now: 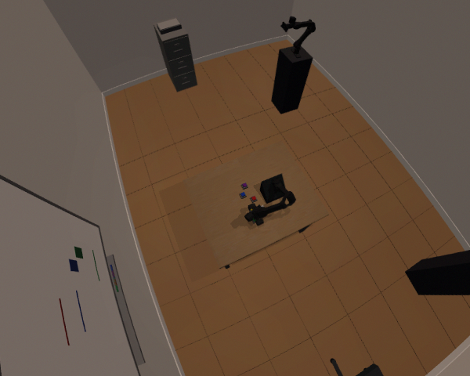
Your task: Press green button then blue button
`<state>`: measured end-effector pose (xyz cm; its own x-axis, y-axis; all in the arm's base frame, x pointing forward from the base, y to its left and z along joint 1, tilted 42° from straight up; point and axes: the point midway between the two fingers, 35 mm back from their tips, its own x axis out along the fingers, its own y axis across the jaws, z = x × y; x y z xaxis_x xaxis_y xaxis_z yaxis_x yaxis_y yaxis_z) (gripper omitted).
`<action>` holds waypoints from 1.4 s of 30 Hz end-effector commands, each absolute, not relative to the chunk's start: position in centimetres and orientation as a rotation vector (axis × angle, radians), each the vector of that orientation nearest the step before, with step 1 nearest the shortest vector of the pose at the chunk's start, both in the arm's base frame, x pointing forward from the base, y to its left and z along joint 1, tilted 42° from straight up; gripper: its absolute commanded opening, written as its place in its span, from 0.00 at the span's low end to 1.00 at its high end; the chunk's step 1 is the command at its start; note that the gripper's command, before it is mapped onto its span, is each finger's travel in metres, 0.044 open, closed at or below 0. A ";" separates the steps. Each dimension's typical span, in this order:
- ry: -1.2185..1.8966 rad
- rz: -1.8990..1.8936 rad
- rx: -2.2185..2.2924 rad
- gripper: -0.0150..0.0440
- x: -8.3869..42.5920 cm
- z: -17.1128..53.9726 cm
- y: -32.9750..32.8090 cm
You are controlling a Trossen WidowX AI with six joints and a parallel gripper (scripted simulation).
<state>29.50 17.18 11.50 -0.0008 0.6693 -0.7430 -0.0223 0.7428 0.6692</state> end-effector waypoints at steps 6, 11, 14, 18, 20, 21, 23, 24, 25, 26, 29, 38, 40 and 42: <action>1.455 0.595 0.560 0.29 29.7 15.6 14.0; 1.456 0.583 0.556 0.29 30.4 14.5 12.8; 1.461 0.552 0.548 0.29 31.8 11.1 9.3; 1.470 0.527 0.547 0.29 32.5 7.2 4.9; 1.474 0.520 0.550 0.29 32.4 5.2 2.7; 1.476 0.520 0.551 0.29 32.3 4.3 1.6; 1.474 0.535 0.547 0.29 31.8 2.5 -0.5; 1.473 0.543 0.546 0.29 31.5 1.6 -1.5; 1.470 0.553 0.546 0.29 31.1 0.7 -2.5; 1.467 0.563 0.546 0.29 30.7 -0.1 -3.4; 1.460 0.582 0.549 0.29 29.8 -1.6 -5.0; 1.459 0.584 0.549 0.29 30.0 -4.1 -3.1; 1.458 0.586 0.551 0.29 29.9 -6.1 -1.2; 1.458 0.586 0.551 0.29 29.9 -6.3 -0.9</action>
<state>30.55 -2.82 -4.17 0.0424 0.6563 -0.7534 -0.0461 0.7545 0.6547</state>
